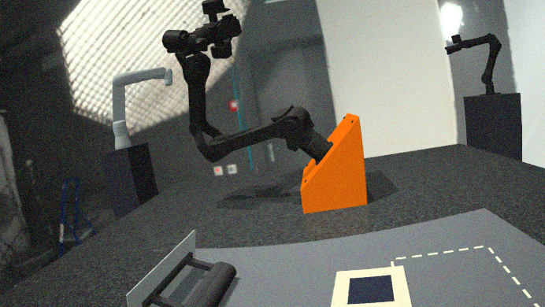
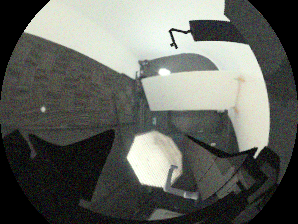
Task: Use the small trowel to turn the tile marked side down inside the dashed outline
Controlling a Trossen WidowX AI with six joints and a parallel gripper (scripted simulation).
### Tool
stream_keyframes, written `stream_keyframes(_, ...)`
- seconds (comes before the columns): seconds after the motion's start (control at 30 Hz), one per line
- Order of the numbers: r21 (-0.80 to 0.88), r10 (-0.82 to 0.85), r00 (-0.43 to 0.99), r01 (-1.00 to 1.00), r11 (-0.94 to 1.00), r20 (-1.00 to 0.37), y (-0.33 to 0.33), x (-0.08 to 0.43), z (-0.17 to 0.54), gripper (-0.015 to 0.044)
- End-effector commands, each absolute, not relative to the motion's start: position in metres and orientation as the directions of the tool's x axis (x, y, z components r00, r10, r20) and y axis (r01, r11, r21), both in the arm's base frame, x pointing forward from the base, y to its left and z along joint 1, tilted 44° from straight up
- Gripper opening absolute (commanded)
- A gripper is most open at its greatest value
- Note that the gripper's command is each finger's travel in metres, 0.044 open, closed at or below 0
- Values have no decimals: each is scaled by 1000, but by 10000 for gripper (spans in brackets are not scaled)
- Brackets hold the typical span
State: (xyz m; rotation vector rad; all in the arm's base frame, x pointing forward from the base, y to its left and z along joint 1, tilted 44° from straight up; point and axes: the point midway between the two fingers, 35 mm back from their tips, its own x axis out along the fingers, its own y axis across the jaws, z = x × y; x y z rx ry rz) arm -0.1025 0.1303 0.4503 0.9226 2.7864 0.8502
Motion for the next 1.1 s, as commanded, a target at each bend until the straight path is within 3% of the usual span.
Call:
stream_keyframes(0.0, 533, 577, -812, 528, 661, 90, 131, -102, 450, 374)
stream_keyframes(0.37, 589, 765, -636, 660, 466, 107, 183, -57, 449, 100)
stream_keyframes(1.07, 730, 987, -161, 674, 111, -2, 252, 64, 417, 100)
